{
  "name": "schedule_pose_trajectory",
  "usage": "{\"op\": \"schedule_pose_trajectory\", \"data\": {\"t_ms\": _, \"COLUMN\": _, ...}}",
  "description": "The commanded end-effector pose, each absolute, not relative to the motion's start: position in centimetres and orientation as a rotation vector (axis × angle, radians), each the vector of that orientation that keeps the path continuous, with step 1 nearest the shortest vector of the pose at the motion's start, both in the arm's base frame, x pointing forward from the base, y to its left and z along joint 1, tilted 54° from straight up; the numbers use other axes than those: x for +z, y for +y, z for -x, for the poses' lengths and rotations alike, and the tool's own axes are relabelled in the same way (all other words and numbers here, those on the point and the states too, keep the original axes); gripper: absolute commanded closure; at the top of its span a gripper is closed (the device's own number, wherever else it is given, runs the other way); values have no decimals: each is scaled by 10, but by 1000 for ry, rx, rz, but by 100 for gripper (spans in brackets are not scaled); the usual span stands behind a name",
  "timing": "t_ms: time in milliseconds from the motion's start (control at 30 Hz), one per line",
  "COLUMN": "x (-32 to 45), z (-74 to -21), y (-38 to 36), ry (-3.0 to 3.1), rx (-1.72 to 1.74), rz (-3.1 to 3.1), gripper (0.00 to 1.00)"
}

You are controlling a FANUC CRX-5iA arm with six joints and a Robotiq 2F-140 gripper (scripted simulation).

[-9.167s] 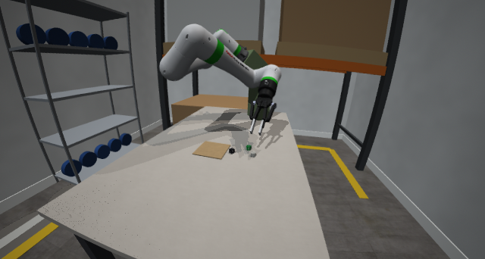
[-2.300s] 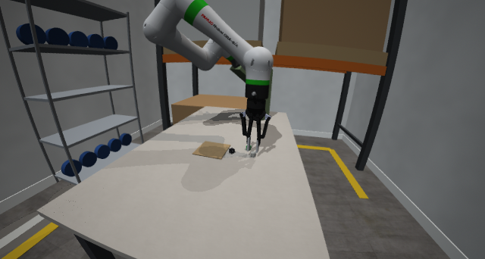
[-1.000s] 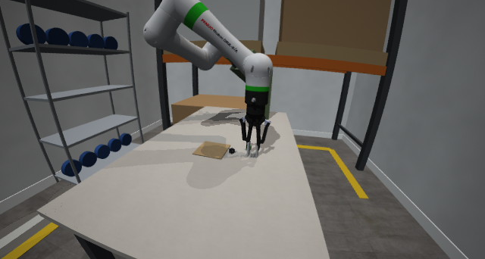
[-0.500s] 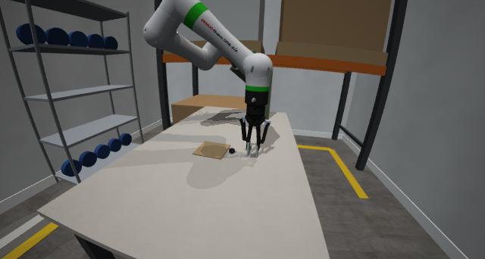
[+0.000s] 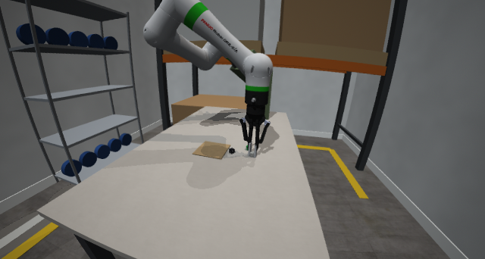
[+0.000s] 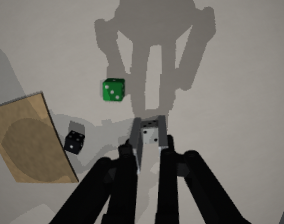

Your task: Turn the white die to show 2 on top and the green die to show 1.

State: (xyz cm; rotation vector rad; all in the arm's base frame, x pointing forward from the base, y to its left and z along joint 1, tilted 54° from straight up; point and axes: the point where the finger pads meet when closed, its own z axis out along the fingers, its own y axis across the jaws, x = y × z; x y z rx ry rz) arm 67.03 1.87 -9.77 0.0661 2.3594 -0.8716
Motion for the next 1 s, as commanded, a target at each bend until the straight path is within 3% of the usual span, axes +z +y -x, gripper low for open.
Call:
{"op": "schedule_pose_trajectory", "data": {"t_ms": 0, "x": -98, "z": -670, "y": 19, "ry": 2360, "rx": -871, "rz": -66, "gripper": 91}}
{"op": "schedule_pose_trajectory", "data": {"t_ms": 967, "x": -88, "z": -662, "y": 28, "ry": 2360, "rx": -871, "rz": -66, "gripper": 91}}
